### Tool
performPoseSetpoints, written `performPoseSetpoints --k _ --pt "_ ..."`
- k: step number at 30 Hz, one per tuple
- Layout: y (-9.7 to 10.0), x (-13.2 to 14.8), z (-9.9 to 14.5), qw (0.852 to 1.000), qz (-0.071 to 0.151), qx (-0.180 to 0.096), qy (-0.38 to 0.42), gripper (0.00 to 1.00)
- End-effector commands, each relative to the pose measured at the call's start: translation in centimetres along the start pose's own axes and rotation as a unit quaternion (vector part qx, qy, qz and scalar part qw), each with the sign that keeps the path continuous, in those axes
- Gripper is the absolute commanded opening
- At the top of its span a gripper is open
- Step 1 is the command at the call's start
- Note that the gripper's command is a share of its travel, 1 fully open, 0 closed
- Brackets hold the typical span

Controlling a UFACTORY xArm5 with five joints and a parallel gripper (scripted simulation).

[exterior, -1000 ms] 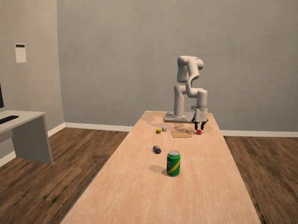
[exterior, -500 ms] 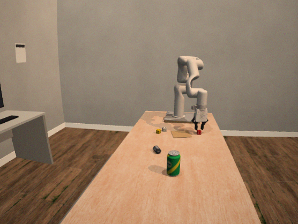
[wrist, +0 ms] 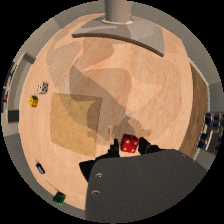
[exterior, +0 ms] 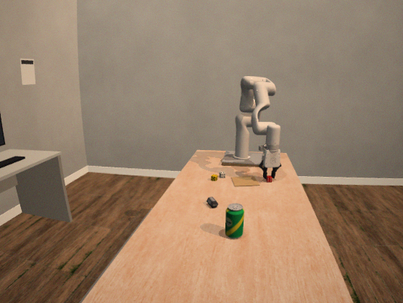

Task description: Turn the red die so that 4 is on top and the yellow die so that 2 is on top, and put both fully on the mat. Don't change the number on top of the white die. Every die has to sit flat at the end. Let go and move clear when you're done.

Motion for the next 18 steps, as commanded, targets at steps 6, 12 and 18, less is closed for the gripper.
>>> performPoseSetpoints --k 6,12,18 --pt "-1.34 0.02 0.16 1.0 0.0 -0.002 0.0 0.47" --pt "-1.75 0.03 0.16 1.0 0.0 -0.002 0.0 0.47" --pt "-1.76 0.04 0.16 1.0 0.0 -0.002 0.0 0.47"
Point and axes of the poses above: the point where the finger pads meet when closed, its own y axis back along the fingers, its own x axis across the jaws, z = x × y, the point moved 6 cm from there along y, back along the fingers, and after that the axes turned 15 degrees about y, right-handed, at the moved point
